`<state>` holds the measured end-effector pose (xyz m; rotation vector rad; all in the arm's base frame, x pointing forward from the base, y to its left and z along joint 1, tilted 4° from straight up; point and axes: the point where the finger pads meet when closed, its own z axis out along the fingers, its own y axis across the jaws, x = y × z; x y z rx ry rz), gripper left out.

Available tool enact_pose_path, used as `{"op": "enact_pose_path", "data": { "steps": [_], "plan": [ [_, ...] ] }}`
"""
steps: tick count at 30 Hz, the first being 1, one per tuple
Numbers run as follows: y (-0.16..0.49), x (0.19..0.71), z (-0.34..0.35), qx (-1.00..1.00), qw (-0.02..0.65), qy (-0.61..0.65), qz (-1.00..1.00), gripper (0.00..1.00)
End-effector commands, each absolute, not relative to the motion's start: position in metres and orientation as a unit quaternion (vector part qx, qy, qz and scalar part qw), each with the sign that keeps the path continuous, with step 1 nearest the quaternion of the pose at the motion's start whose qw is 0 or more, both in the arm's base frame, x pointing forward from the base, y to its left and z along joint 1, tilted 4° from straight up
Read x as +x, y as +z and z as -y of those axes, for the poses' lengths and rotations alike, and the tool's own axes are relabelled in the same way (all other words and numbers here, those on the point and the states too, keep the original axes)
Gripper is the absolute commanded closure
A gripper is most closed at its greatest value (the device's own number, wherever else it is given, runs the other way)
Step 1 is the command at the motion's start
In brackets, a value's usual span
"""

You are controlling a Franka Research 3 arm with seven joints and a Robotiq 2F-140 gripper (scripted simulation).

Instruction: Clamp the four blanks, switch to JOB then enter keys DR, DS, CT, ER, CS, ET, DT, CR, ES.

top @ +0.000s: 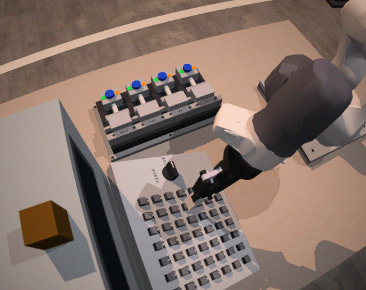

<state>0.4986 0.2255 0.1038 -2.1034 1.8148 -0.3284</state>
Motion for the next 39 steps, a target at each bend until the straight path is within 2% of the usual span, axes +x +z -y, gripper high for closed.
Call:
{"op": "enact_pose_path", "data": {
  "steps": [1,39],
  "plan": [
    [0.105,0.501,-0.225,-0.738,0.174,-0.116,-0.642,1.00],
    [0.094,0.505,-0.227,-0.738,0.174,-0.116,-0.642,1.00]
  ]
}}
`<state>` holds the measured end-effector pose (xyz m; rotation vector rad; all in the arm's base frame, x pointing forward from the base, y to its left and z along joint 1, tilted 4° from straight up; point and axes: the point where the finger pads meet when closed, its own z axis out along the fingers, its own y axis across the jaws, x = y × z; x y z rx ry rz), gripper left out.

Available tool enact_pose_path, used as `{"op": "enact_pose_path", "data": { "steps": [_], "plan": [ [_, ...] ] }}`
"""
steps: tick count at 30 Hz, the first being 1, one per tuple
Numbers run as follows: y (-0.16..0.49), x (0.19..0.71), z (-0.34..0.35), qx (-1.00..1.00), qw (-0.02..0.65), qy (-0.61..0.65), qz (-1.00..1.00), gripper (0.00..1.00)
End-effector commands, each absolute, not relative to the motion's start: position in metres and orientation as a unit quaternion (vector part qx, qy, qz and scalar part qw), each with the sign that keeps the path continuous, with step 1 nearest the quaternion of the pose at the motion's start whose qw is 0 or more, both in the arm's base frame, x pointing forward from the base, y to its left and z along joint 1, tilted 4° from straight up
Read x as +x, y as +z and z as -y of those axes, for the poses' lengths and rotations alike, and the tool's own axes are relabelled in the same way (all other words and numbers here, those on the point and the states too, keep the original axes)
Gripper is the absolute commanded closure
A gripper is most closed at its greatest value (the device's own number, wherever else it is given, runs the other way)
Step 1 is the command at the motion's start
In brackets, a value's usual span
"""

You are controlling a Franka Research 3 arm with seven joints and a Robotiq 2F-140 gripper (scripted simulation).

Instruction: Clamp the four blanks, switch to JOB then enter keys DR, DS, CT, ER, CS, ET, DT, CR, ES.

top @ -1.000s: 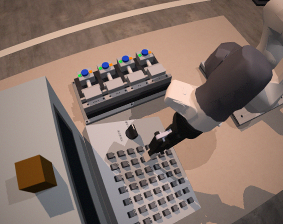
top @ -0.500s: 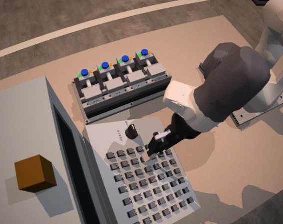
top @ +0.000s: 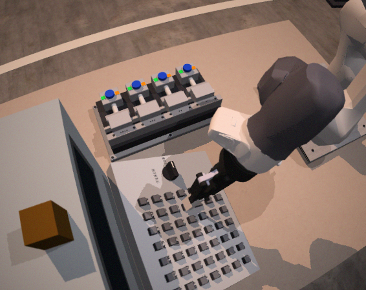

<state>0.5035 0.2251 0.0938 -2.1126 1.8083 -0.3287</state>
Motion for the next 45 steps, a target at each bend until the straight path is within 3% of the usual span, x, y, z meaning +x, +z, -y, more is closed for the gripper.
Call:
{"op": "enact_pose_path", "data": {
  "steps": [1,45],
  "plan": [
    [0.0932,0.5056,-0.2270,-0.738,0.174,-0.116,-0.642,1.00],
    [0.0988,0.5032,-0.2263,-0.738,0.174,-0.116,-0.642,1.00]
  ]
}}
